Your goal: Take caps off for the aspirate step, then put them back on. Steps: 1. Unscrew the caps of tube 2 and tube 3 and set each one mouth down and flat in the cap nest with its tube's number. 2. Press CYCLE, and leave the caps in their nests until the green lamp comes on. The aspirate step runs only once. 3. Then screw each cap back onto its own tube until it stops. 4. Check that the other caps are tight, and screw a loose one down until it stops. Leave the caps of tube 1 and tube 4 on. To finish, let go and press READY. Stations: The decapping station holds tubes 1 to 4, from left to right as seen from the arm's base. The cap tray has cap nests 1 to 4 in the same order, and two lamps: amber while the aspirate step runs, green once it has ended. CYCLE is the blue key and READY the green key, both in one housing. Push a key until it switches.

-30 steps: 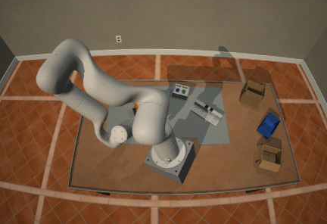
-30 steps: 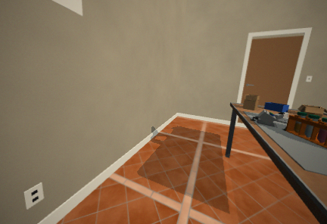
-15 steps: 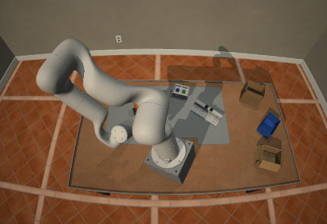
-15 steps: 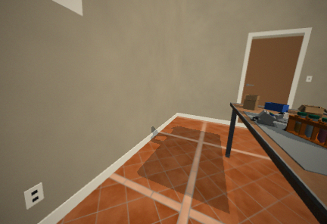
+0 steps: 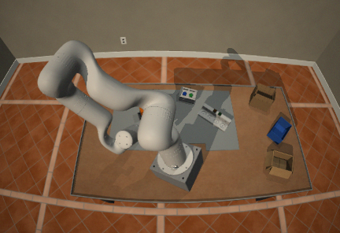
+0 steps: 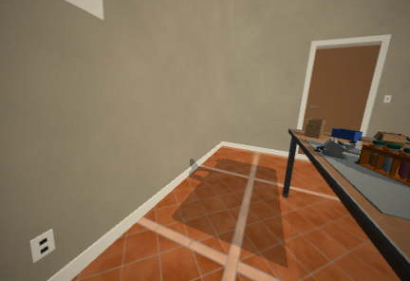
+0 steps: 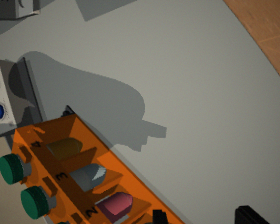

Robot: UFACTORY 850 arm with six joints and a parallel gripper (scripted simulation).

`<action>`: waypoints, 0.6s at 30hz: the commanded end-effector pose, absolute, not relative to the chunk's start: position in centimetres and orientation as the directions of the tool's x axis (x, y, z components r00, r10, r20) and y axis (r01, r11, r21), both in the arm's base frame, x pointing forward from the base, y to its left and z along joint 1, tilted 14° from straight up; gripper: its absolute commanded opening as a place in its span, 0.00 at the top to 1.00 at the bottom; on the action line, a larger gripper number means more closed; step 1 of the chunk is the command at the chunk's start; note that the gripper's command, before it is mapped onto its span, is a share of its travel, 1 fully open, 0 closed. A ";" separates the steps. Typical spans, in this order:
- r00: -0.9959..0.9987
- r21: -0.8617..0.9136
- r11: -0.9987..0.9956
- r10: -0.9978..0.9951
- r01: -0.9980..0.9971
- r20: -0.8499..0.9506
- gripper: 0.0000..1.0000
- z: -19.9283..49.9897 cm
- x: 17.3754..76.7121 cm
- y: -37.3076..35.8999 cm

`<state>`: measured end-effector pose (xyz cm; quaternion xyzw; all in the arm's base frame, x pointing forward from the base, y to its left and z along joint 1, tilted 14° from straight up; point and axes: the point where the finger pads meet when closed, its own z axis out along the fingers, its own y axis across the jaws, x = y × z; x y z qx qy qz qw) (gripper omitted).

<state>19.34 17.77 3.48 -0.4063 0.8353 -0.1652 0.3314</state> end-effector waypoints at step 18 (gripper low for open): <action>-0.475 -0.604 0.527 -0.840 -0.598 -0.262 0.54 2.9 20.8 15.3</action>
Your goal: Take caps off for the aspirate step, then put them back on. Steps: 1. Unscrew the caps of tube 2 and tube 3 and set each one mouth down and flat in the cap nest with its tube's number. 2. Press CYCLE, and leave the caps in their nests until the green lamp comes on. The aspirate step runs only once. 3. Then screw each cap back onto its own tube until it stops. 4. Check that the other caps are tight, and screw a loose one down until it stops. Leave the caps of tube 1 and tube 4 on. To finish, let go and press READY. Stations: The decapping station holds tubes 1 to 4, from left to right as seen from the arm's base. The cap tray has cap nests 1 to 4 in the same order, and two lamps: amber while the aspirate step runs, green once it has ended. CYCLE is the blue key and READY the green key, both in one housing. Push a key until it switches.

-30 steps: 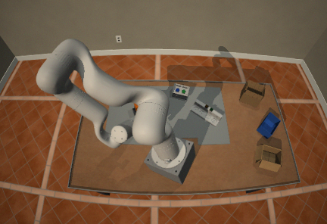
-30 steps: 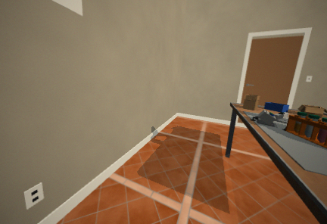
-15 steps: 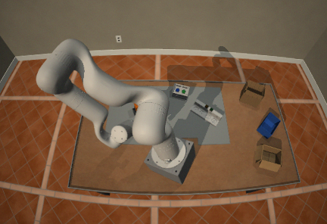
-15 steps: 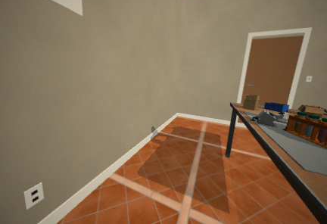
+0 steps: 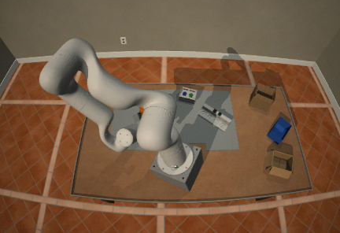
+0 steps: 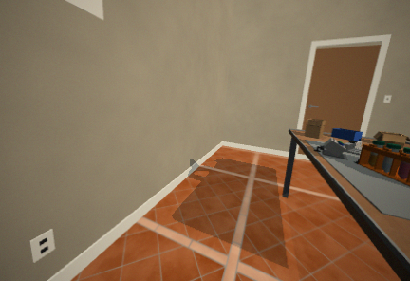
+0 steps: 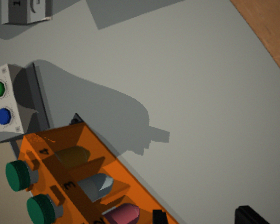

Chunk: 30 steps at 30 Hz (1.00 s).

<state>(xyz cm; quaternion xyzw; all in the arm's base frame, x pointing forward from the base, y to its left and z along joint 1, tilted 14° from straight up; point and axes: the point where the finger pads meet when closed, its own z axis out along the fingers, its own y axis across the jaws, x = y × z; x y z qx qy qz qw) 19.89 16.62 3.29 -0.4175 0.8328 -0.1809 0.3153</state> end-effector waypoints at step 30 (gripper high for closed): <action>-0.402 -0.411 0.269 -0.871 -0.871 0.283 0.54 0.8 23.0 7.3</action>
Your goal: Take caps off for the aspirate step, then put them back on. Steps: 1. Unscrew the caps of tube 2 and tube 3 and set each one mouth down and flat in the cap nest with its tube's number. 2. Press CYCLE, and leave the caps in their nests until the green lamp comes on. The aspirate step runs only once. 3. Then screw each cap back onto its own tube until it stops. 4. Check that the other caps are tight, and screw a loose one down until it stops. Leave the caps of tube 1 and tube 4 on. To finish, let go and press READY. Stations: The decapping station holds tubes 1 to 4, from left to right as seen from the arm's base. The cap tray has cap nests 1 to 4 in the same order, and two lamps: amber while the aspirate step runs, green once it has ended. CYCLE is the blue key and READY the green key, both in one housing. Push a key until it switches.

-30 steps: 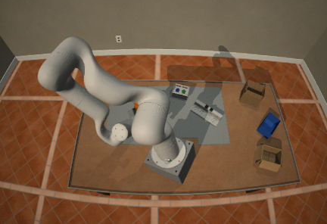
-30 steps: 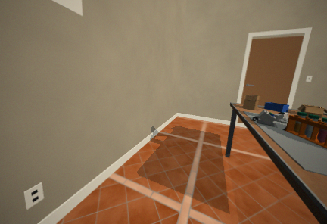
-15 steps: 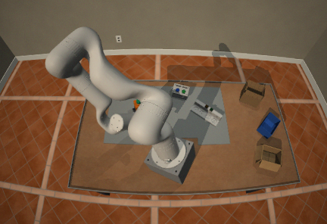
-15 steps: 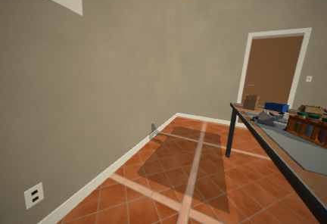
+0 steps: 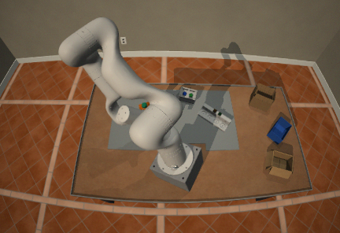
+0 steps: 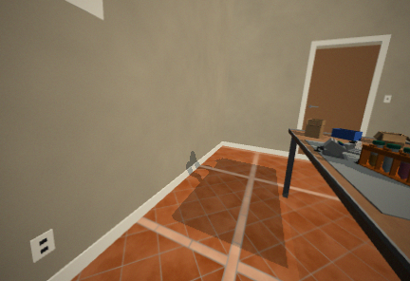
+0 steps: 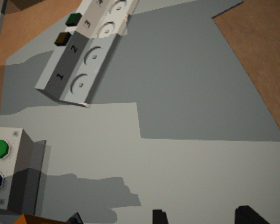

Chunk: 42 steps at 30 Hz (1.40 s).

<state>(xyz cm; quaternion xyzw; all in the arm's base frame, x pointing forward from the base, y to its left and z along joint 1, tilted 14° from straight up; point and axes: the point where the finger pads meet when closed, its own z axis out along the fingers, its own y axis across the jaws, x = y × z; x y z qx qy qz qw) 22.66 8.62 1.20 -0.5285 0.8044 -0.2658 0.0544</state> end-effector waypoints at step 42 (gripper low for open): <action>0.168 0.069 -0.173 -0.983 -0.982 -0.072 0.54 1.2 30.4 -0.9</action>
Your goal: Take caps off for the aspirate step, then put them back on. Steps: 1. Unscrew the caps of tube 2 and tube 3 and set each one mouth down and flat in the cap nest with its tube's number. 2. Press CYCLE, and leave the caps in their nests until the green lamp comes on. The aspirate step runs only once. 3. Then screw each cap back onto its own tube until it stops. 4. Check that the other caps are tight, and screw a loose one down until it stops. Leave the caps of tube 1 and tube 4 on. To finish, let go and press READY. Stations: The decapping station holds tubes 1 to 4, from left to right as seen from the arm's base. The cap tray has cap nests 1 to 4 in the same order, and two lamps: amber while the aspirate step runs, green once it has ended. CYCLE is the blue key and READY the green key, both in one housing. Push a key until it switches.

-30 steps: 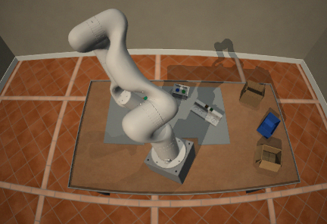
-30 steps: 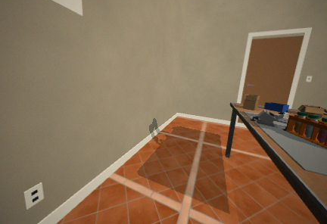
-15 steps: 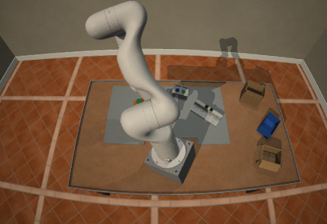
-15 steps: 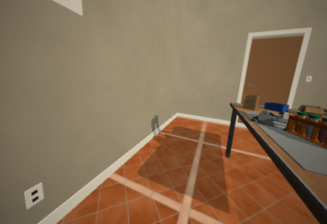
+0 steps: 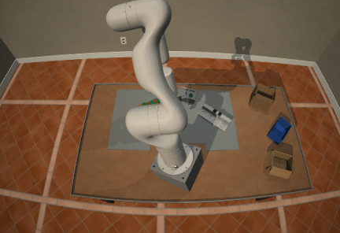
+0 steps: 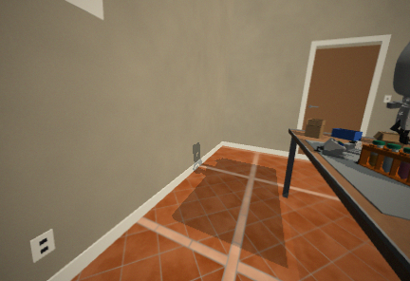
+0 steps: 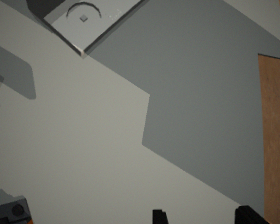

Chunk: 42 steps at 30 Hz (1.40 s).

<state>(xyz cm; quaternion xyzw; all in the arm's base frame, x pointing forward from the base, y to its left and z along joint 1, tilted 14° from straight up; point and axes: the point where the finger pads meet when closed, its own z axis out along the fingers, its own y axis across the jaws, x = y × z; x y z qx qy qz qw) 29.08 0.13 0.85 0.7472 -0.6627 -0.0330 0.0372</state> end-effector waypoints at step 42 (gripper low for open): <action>0.378 -0.177 -0.349 -0.911 -0.920 -0.168 0.54 3.5 35.3 -7.1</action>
